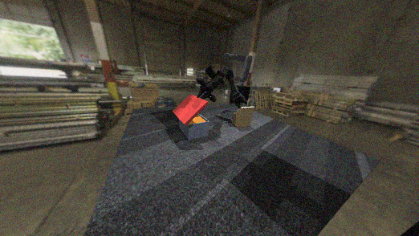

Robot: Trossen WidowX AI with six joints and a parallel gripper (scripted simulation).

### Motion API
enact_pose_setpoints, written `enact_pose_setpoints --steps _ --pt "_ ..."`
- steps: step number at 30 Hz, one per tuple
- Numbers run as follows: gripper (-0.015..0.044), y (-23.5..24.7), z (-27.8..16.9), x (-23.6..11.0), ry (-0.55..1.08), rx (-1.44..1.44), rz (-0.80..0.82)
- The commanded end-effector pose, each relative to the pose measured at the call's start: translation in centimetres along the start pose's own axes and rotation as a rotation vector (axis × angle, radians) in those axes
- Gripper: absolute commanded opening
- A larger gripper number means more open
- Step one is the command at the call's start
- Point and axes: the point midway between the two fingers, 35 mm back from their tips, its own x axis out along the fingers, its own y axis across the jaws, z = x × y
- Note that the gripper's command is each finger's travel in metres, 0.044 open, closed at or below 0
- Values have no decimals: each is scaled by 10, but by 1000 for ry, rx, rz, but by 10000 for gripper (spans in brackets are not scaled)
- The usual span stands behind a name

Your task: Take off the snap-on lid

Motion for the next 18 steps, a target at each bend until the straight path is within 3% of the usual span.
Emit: enact_pose_setpoints --steps 1,18 --pt "0 9 1 -6 -1 12 12" --pt "0 3 22 -6 -2 11 12"
